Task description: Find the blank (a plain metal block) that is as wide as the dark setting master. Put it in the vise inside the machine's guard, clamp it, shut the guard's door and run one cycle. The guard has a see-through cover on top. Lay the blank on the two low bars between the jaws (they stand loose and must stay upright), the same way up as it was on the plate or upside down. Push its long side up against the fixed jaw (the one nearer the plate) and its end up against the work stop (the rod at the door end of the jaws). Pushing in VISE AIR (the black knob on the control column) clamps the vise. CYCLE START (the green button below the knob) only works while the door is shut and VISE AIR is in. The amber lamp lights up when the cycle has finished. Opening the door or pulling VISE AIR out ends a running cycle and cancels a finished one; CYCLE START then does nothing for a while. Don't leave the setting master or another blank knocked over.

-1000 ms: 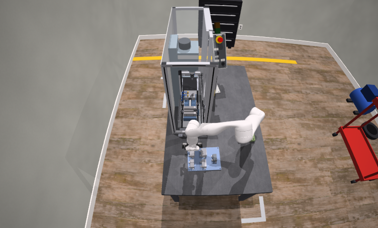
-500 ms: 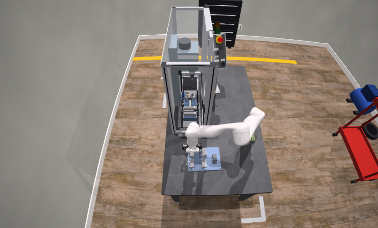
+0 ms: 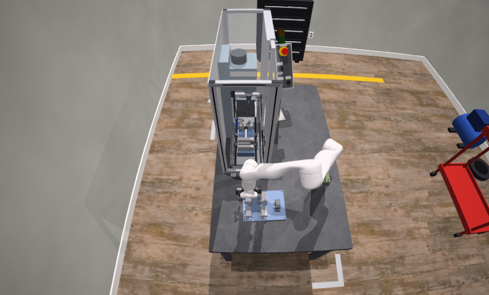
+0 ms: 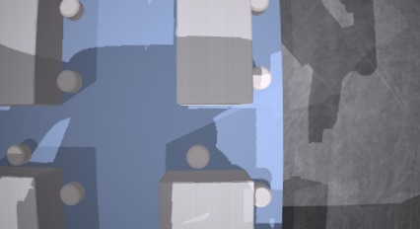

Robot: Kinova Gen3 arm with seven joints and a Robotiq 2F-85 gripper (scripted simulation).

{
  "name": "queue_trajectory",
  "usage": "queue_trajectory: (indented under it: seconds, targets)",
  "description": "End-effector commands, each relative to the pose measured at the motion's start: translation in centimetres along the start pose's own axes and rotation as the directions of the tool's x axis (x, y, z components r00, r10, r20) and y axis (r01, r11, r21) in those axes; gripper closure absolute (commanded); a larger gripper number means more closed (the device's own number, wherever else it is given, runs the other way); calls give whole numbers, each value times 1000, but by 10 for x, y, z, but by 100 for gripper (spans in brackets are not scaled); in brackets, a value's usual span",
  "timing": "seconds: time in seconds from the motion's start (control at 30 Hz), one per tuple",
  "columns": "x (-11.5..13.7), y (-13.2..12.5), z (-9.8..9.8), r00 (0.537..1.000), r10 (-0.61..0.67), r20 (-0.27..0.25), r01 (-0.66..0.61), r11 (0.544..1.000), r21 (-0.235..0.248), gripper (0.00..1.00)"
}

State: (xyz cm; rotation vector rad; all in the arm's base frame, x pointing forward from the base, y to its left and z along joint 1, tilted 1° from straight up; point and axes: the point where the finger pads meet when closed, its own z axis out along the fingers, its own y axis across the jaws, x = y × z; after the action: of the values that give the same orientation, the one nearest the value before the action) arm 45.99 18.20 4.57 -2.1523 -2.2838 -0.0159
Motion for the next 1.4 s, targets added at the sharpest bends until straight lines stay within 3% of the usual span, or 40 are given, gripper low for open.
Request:
queue_trajectory:
  seconds: [0.0,1.37]
  targets:
    - [0,1,1,1000,0,-1,0,1000,-2,0]
    - [0,1,11,1000,0,-1,0,1000,-2,0]
